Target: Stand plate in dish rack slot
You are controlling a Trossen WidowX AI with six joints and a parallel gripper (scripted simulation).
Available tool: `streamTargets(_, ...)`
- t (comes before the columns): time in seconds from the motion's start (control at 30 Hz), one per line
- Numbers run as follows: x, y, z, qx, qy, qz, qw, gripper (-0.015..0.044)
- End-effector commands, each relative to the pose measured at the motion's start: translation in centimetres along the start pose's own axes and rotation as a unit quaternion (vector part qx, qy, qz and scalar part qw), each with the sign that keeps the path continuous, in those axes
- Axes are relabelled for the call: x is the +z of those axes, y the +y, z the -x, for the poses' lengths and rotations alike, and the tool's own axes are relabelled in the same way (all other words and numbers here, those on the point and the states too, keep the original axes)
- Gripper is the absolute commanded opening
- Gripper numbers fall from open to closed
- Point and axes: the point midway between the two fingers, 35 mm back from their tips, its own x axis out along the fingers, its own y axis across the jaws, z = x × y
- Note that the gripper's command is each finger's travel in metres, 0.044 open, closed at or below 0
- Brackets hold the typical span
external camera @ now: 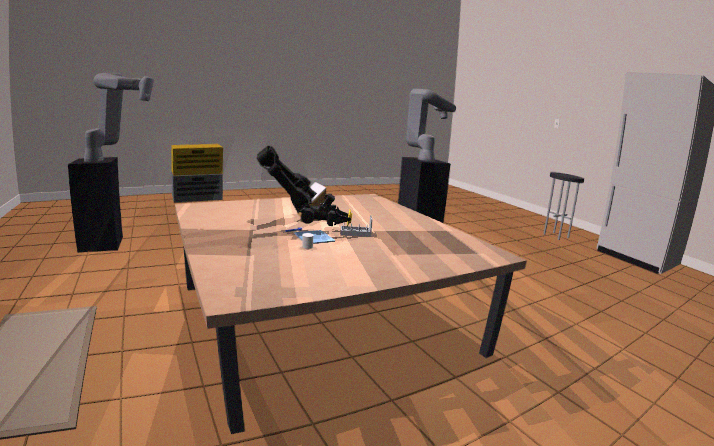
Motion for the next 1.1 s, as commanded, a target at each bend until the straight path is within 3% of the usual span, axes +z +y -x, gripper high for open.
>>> streamTargets(0.0,-0.2,0.5,-0.1,0.003,0.001,-0.005,1.000,0.0000)
streamTargets(0.57,-1.6,0.9,-0.1,0.004,0.003,-0.006,1.000,0.0000)
streamTargets(1.07,-1.6,0.8,-0.2,0.004,0.003,-0.003,1.000,0.0394)
